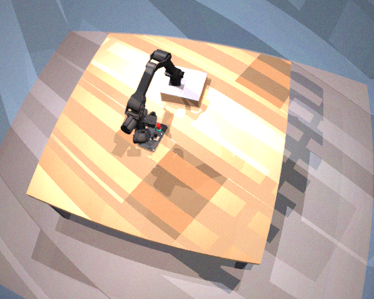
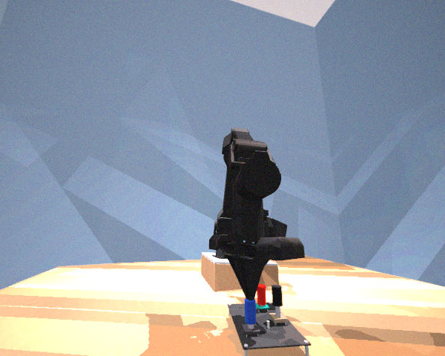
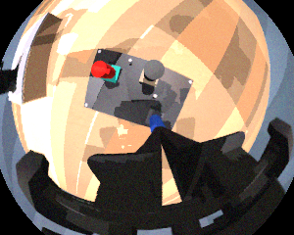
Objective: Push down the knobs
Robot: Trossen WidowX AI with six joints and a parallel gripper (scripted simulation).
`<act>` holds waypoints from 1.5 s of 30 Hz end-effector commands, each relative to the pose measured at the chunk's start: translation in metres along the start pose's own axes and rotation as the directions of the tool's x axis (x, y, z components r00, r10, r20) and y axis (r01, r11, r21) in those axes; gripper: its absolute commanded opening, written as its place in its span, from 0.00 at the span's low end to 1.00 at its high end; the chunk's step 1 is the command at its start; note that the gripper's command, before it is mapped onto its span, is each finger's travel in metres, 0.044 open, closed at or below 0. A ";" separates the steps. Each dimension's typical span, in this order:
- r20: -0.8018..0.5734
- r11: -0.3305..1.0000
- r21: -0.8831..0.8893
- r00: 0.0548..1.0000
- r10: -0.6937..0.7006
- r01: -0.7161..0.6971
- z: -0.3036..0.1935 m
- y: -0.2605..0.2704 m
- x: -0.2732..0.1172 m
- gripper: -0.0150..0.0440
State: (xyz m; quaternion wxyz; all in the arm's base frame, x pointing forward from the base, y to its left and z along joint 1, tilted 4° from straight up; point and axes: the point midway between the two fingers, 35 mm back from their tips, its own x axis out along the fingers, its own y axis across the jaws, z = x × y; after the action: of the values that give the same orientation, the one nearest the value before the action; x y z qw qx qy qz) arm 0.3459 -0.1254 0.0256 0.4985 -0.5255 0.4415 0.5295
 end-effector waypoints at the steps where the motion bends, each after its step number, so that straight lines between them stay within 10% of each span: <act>1: 0.001 1.000 0.004 1.000 0.006 -0.006 -0.001 0.000 0.007 0.25; 45: 0.000 1.000 0.004 1.000 0.006 -0.006 -0.001 -0.001 -0.019 0.25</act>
State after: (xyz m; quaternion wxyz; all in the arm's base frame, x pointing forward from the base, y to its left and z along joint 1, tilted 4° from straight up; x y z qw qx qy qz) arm 0.3432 -0.1254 0.0349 0.4967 -0.5174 0.4453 0.5360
